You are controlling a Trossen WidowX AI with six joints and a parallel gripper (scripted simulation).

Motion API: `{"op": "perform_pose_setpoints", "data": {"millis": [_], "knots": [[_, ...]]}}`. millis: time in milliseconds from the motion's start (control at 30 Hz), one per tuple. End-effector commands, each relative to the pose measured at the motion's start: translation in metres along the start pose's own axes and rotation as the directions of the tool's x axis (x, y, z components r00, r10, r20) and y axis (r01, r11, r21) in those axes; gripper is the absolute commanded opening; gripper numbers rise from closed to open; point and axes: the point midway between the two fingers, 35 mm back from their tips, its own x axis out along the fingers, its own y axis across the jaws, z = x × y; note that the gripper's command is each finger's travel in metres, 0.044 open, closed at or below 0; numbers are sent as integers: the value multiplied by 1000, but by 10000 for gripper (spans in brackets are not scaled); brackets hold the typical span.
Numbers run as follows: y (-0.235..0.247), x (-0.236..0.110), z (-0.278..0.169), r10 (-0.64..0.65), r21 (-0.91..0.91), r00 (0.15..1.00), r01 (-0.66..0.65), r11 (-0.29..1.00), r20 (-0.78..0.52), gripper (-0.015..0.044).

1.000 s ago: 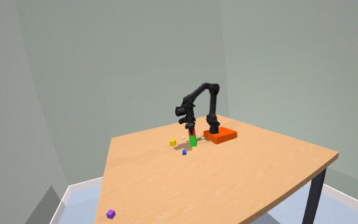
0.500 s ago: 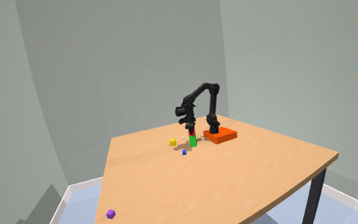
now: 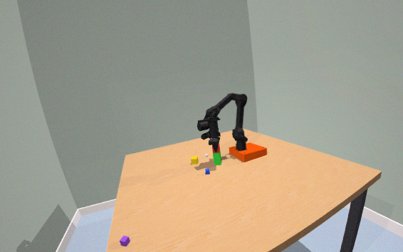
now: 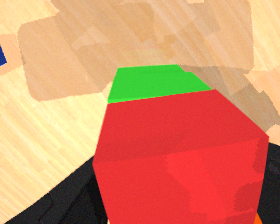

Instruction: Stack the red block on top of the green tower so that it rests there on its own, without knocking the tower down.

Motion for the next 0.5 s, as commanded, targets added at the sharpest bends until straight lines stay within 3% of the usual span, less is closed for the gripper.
{"op": "perform_pose_setpoints", "data": {"millis": [0, 133, 467], "knots": [[0, 0, 0, 0, 0, 1000, 0, 1000, 0, 341], [0, 0, 0, 0, 0, 1000, 0, 1000, 0, 440], [0, 0, 0, 0, 0, 1000, 0, 1000, 0, 440]]}}
